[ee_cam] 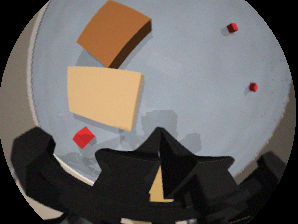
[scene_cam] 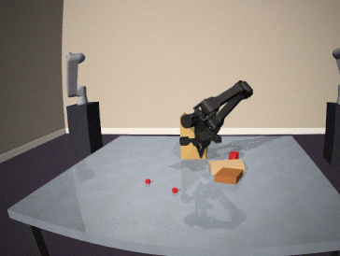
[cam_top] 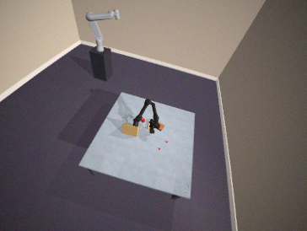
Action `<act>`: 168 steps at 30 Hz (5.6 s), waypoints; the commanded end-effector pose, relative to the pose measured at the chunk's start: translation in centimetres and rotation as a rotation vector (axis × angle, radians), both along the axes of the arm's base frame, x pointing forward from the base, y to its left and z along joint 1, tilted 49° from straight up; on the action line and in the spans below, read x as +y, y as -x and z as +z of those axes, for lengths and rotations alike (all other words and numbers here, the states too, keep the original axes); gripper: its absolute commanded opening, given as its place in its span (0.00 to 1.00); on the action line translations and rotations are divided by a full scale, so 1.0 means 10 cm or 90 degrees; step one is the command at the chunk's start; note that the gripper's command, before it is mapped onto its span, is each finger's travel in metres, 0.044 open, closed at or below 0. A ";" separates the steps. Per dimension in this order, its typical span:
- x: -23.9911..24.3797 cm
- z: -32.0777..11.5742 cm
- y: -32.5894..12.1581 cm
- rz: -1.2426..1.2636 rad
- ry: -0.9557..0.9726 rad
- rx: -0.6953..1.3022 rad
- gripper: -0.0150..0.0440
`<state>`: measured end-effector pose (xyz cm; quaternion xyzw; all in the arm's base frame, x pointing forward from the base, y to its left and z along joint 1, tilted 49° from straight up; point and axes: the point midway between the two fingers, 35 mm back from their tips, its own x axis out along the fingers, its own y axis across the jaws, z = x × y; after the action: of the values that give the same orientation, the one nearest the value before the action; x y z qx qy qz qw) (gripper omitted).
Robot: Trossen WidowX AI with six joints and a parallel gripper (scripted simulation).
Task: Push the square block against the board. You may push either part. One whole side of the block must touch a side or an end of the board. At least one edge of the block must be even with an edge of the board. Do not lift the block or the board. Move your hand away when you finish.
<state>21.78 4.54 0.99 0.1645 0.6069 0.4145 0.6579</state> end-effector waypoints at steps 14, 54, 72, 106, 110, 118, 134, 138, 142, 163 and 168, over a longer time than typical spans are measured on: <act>0.05 0.06 -0.05 0.237 -0.031 -0.270 0.25; 0.56 -0.20 -0.05 0.602 -0.079 -0.686 0.25; 0.73 0.00 0.00 0.603 -0.077 -0.686 0.25; 0.63 -0.13 -0.07 0.603 -0.076 -0.685 0.25; 0.59 -0.18 -0.08 0.603 -0.076 -0.685 0.25; 0.51 -0.28 -0.11 0.603 -0.077 -0.686 0.25; 0.15 0.15 -0.29 0.530 -0.063 -0.615 0.25; 0.17 0.19 -0.42 0.473 -0.056 -0.549 0.25; 0.20 0.24 -0.55 0.415 -0.049 -0.483 0.25; 0.44 0.50 -1.18 0.112 -0.014 -0.139 0.25; 0.51 0.56 -1.31 0.040 -0.006 -0.058 0.25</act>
<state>34.16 9.25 6.22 0.1016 0.5624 0.4663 0.6752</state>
